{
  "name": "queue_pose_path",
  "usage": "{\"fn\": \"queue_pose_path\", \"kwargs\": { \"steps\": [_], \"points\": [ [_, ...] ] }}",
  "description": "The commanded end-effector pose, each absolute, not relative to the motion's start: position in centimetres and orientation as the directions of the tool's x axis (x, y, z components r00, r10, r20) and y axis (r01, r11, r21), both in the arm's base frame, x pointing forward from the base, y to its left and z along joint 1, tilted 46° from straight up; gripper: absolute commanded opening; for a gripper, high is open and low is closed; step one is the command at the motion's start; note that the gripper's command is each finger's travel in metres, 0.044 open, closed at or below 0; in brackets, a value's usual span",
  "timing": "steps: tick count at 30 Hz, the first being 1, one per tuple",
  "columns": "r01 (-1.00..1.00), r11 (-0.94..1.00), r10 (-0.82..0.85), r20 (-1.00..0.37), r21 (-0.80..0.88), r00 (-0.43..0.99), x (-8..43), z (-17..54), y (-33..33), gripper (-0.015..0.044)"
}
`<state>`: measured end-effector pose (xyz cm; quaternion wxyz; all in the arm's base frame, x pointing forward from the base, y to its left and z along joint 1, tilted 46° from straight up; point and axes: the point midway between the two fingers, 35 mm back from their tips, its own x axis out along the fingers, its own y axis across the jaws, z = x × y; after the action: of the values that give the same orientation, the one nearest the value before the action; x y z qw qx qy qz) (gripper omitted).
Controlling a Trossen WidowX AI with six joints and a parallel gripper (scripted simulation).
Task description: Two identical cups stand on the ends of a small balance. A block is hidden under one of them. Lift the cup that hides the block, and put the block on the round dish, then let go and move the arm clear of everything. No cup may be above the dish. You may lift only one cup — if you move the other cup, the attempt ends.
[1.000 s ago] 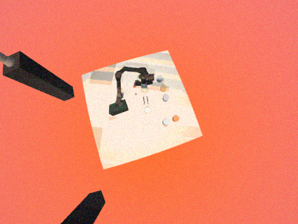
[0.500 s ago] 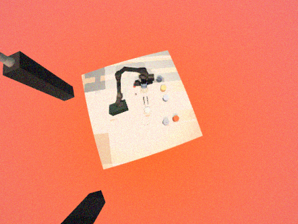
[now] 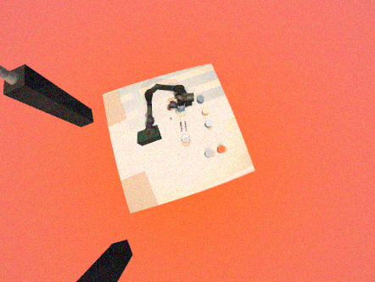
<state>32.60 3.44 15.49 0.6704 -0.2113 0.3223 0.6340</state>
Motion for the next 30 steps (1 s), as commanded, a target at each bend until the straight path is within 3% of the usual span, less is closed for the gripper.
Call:
{"fn": "queue_pose_path", "kwargs": {
  "steps": [1,30],
  "points": [
    [-0.986,0.109,0.713,-0.701,0.125,-0.01,32.6,15.5,3.4,0.0],
    [-0.987,0.112,0.696,-0.718,0.118,-0.007,27.4,16.5,12.6,0.0]
  ]
}}
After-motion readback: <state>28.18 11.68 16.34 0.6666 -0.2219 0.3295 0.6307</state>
